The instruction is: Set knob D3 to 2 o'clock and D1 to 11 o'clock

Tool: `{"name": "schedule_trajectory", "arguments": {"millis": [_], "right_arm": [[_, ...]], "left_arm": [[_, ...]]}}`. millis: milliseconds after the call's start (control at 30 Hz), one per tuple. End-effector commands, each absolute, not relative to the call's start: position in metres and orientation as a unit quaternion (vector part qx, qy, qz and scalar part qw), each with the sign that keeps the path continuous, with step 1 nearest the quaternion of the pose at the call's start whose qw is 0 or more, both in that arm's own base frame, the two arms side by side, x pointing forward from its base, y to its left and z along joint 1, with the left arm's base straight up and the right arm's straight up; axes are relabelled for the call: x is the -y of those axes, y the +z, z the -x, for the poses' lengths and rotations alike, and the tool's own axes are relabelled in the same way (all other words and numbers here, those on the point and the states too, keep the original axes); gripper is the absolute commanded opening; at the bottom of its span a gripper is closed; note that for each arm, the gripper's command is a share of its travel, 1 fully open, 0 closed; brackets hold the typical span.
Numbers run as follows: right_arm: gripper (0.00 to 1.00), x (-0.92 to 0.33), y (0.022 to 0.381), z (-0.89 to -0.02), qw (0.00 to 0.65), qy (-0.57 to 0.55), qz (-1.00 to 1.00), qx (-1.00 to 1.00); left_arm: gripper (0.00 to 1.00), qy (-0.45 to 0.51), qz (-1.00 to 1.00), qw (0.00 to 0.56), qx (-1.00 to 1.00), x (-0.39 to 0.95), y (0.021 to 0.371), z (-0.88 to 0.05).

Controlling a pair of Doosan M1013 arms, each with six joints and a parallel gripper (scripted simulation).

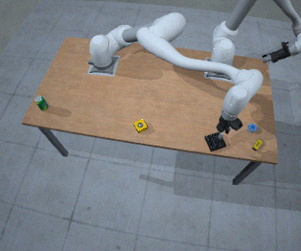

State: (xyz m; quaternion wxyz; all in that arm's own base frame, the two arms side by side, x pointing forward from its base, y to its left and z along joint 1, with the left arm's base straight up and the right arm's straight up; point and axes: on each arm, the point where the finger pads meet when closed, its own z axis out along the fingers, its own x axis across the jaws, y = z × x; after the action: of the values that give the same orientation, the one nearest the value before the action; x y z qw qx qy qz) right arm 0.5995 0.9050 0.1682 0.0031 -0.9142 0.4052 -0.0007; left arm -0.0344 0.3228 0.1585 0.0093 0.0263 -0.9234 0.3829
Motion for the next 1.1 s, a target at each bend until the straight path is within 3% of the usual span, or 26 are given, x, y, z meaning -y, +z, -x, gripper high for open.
{"name": "schedule_trajectory", "arguments": {"millis": [0, 1067], "right_arm": [[1.0, -0.918, 0.189, -0.613, 0.001, 0.0, 0.914, -0.405], [1.0, -0.925, 0.202, -0.621, 0.001, 0.0, 0.914, -0.405]], "left_arm": [[1.0, 0.383, -0.026, 0.009, 0.924, -0.323, 0.159, 0.034], [1.0, 0.383, -0.026, 0.009, 0.924, -0.323, 0.159, 0.034]]}}
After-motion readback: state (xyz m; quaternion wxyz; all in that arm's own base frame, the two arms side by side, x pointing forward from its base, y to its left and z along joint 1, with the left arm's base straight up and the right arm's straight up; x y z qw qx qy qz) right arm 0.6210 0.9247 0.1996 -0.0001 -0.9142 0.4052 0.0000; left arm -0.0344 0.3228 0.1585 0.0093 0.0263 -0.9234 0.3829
